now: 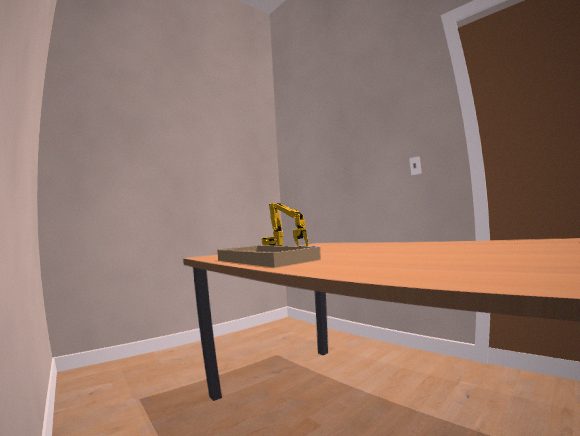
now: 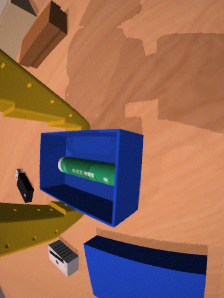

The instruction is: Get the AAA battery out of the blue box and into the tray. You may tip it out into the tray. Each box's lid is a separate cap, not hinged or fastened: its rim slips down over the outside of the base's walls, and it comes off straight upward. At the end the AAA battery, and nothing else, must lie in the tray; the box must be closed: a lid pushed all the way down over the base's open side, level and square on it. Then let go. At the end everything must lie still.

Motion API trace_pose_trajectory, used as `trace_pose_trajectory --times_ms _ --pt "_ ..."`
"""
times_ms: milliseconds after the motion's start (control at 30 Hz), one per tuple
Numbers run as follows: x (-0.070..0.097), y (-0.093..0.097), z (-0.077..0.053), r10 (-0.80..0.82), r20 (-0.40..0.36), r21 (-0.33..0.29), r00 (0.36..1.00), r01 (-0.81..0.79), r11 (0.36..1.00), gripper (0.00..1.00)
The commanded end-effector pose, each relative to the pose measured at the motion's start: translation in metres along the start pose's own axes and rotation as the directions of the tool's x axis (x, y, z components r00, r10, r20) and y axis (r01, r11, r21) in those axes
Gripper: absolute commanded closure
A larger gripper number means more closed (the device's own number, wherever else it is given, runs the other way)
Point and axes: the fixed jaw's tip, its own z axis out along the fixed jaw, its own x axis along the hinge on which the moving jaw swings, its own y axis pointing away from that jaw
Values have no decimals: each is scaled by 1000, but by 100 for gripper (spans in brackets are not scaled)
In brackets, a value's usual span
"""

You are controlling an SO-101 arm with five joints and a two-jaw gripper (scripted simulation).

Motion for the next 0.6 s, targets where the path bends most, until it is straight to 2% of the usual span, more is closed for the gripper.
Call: trace_pose_trajectory --times_ms 0,233,567 --pt "2 -1 -1 0 -5 11 1000 0 1000 80" --pt "2 -1 -3 0 -5 11 1000 0 1000 80" --pt "3 -2 -13 0 -5 11 1000 0 1000 80"
